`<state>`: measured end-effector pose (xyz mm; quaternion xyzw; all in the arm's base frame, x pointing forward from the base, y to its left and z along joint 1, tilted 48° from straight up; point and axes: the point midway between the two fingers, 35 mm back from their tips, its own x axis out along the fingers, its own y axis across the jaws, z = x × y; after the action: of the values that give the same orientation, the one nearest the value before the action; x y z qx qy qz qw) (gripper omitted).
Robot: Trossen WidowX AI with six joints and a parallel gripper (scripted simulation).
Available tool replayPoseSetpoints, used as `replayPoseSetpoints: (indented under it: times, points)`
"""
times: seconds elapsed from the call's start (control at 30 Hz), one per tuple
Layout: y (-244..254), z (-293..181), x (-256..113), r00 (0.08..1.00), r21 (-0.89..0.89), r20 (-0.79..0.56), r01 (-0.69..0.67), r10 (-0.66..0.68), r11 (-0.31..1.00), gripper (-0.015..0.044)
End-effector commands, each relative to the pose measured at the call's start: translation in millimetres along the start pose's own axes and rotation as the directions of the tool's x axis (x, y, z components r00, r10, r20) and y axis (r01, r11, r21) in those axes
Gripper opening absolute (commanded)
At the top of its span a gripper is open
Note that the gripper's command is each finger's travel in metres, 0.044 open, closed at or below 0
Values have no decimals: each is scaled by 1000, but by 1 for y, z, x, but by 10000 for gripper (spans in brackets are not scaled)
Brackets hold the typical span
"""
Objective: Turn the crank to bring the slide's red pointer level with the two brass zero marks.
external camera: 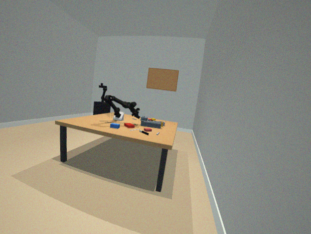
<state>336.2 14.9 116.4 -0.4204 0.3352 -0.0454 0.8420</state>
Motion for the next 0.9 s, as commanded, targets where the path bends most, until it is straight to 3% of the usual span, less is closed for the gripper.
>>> replayPoseSetpoints:
  times: [0.0,0.87]
  points:
    - [-5,-4,4,1000,-1,1,2,-2,1000,0]
    - [2,-31,31,1000,-2,1,3,-3,1000,0]
